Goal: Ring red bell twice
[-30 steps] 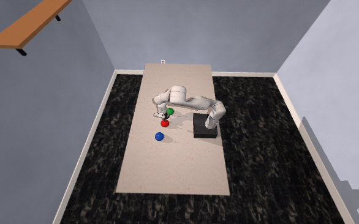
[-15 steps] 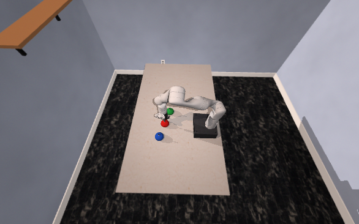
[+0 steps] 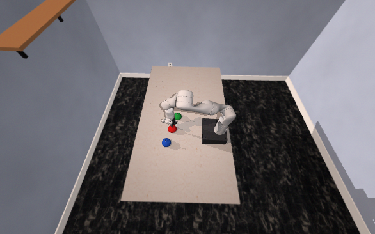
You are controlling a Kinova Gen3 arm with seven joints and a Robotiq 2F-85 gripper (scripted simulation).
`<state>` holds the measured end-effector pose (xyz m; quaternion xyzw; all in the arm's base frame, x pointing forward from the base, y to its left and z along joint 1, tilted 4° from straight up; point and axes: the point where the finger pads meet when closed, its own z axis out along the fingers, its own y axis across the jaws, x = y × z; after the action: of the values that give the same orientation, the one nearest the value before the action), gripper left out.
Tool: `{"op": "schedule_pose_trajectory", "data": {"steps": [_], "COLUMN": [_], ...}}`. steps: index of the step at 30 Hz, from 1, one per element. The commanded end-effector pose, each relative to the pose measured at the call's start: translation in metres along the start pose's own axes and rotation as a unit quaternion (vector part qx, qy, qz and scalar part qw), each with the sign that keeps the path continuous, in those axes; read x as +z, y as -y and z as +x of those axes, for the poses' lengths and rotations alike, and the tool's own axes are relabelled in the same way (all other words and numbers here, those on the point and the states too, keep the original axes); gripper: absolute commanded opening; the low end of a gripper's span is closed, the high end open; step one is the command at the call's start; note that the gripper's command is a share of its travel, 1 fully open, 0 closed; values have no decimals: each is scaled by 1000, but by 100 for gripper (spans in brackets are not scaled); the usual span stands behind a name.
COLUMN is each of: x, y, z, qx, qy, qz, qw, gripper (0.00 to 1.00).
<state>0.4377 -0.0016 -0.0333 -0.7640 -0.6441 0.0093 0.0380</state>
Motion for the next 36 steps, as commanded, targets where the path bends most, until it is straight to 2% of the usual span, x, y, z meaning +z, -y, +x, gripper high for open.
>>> {"op": "schedule_pose_trajectory", "data": {"steps": [1,26,36], "x": [-1,-1,9], "y": [-1,-1,-1], "z": [0,0,0], "qx": [0,0,0], "qy": [0,0,0], "qz": [-1,-1,-1], "qw": [1000,1000,1000], "gripper": [0,0,0]}}
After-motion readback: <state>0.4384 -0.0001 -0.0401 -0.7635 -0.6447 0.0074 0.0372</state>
